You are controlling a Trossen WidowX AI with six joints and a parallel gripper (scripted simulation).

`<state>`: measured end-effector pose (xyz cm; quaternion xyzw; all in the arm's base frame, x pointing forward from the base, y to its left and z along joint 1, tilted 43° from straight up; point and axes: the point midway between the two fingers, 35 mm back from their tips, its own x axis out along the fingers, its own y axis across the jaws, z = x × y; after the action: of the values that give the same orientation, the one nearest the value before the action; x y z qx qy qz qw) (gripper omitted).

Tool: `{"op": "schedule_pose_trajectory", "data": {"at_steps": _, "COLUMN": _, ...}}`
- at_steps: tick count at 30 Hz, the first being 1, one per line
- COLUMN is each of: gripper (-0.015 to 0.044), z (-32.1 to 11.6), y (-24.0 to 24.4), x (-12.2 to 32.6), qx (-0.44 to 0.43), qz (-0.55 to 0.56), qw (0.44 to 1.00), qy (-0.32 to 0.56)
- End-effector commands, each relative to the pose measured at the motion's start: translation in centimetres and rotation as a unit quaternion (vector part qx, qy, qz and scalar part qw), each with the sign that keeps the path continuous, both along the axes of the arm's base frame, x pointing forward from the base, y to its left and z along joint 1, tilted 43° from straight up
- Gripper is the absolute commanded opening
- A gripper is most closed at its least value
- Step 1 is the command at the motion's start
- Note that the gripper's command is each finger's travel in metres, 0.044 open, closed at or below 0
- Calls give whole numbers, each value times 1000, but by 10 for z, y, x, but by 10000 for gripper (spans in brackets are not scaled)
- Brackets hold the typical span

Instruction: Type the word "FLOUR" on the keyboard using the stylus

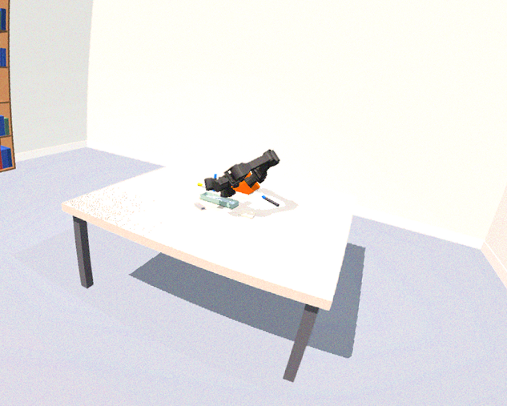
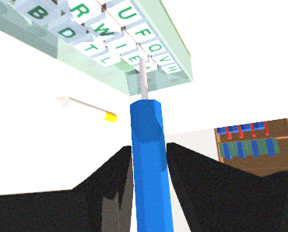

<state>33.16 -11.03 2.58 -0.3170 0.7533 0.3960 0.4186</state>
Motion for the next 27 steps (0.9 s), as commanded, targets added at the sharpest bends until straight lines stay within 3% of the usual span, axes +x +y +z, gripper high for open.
{"op": "schedule_pose_trajectory", "data": {"at_steps": 1, "gripper": 0, "z": -2, "y": 0, "x": 0, "qx": 0, "qz": -4, "qw": 1000, "qy": 1}}
{"op": "schedule_pose_trajectory", "data": {"at_steps": 9, "gripper": 0, "z": -2, "y": 0, "x": 0, "qx": 0, "qz": -4, "qw": 1000, "qy": 1}}
{"op": "schedule_pose_trajectory", "data": {"at_steps": 12, "gripper": 79, "z": -2, "y": 0, "x": 2, "qx": 0, "qz": -3, "qw": 1000, "qy": 0}}
{"op": "schedule_pose_trajectory", "data": {"at_steps": 27, "gripper": 81, "z": -6, "y": 3, "x": 4, "qx": 0, "qz": -3, "qw": 1000, "qy": 0}}
